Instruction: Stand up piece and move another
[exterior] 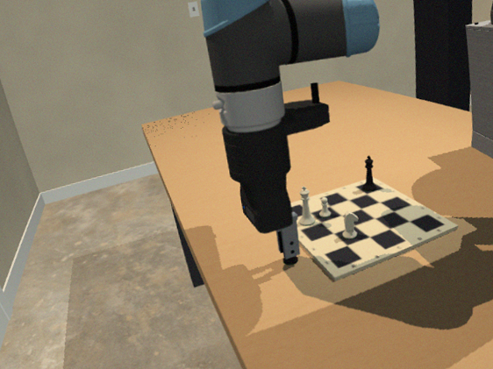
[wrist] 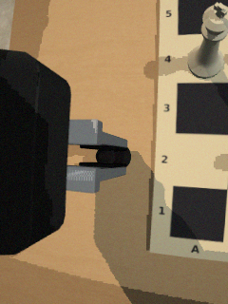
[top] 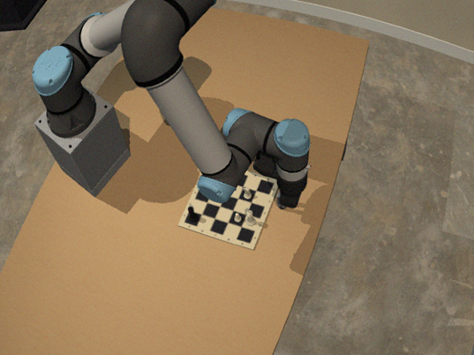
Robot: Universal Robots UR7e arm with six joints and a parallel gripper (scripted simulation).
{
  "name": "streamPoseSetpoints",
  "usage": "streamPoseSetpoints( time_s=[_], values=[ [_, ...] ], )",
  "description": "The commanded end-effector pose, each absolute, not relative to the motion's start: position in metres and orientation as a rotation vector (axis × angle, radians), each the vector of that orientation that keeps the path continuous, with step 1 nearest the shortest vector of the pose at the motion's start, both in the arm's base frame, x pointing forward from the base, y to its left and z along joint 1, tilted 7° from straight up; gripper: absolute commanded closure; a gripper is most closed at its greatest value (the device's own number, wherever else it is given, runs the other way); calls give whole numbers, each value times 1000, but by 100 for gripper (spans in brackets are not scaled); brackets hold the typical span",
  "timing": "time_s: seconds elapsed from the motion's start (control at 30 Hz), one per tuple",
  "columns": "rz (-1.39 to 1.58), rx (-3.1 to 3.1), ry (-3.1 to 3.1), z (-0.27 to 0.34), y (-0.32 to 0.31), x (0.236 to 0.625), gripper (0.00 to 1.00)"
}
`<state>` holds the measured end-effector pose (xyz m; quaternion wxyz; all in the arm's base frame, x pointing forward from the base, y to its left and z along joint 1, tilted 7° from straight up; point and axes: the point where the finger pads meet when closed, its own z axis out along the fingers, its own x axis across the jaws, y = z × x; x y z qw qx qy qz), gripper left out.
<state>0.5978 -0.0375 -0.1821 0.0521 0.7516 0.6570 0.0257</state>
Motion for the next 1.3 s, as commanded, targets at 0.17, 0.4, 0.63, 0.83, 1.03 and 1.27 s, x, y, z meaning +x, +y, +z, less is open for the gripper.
streamPoseSetpoints(
  time_s=[0.17,0.4,0.63,0.83,1.03,1.27],
  values=[
    [80,2285,1996,-182,-39,599,100],
    [80,2285,1996,-182,-39,599,100],
    [80,2285,1996,-182,-39,599,56],
    [80,2285,1996,-182,-39,599,42],
    [80,2285,1996,-182,-39,599,27],
    [80,2285,1996,-182,-39,599,27]
  ],
)
